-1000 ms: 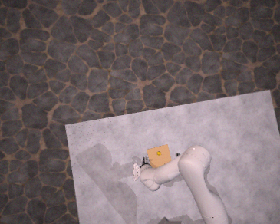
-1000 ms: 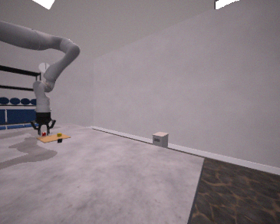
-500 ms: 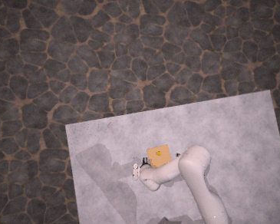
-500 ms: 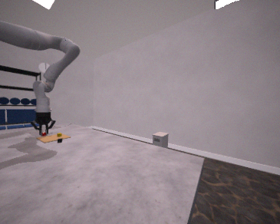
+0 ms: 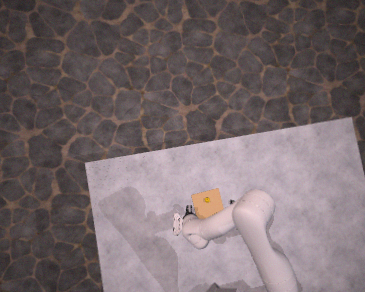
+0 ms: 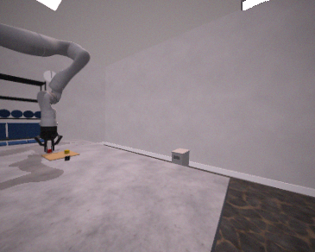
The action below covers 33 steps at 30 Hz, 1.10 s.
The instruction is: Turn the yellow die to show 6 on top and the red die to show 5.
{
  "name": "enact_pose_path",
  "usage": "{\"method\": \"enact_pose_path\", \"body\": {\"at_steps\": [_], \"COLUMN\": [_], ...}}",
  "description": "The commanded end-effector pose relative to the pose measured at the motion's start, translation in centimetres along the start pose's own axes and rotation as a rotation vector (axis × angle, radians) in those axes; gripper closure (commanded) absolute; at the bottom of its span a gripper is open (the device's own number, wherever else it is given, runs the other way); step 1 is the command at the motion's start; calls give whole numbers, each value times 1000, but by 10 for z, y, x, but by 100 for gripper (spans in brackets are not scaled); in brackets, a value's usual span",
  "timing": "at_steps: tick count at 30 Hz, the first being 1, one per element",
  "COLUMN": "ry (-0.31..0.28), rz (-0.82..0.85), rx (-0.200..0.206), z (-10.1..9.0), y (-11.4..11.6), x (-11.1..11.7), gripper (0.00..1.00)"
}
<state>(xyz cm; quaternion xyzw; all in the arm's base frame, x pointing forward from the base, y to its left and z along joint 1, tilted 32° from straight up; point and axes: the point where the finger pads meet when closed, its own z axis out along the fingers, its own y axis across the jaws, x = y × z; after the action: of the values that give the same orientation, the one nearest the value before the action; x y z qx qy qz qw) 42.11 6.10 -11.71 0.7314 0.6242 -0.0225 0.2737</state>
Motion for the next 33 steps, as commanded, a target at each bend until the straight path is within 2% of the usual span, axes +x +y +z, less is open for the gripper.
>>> {"method": "enact_pose_path", "body": {"at_steps": [1,24,33], "ry": [1,1,1], "rz": [0,0,0], "rx": [-1,-1,-1], "z": [0,-6,-40], "y": [0,0,0], "x": [0,0,0], "gripper": [85,85,85]}}
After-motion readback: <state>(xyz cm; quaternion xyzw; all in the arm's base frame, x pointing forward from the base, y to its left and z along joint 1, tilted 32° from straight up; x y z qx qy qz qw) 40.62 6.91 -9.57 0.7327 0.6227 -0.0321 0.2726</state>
